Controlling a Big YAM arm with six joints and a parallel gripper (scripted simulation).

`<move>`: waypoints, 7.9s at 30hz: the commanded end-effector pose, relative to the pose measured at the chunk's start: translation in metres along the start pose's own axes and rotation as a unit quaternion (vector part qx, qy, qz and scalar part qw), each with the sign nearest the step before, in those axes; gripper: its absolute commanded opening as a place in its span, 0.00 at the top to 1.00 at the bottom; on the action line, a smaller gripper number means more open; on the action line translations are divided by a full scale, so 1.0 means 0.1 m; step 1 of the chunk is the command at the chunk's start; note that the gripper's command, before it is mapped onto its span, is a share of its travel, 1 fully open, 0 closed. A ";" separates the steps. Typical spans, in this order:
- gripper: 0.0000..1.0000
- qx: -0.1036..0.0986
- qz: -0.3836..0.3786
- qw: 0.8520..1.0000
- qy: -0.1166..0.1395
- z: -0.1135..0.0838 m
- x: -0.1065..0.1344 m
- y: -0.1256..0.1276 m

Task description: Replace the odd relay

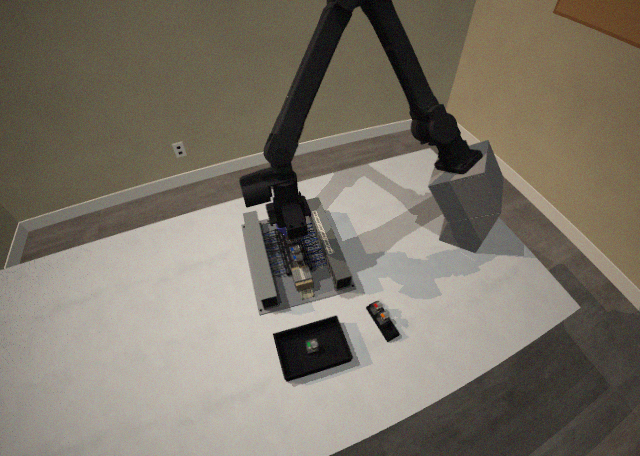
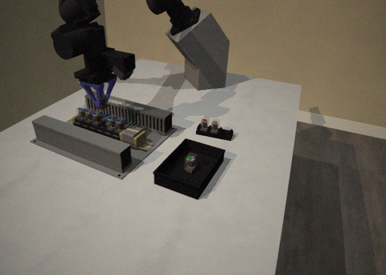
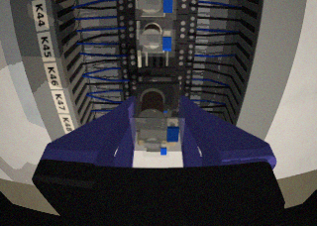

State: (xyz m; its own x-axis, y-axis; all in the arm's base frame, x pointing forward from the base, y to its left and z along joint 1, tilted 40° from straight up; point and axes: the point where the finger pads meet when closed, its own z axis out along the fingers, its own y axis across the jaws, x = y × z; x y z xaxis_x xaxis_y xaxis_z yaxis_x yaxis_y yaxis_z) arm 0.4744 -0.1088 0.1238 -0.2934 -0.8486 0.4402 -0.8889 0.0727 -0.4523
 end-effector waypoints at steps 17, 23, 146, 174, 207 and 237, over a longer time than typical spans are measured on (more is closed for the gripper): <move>1.00 0.034 0.011 0.999 -0.006 -0.17 0.01 -0.28; 1.00 0.035 0.011 0.999 -0.006 -0.17 0.01 -0.28; 1.00 0.011 -0.002 1.000 -0.004 0.45 -0.04 -0.05; 1.00 0.013 0.001 1.000 -0.004 0.44 -0.02 -0.06; 1.00 0.012 0.003 1.000 -0.003 0.47 0.00 -0.02; 1.00 0.016 0.002 1.000 -0.004 0.45 -0.02 -0.05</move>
State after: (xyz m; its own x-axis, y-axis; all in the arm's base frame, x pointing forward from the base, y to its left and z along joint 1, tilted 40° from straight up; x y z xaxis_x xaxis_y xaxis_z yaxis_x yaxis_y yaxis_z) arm 0.4893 -0.1340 0.0852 -0.2955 -0.8490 0.4381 -0.8860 0.0720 -0.4580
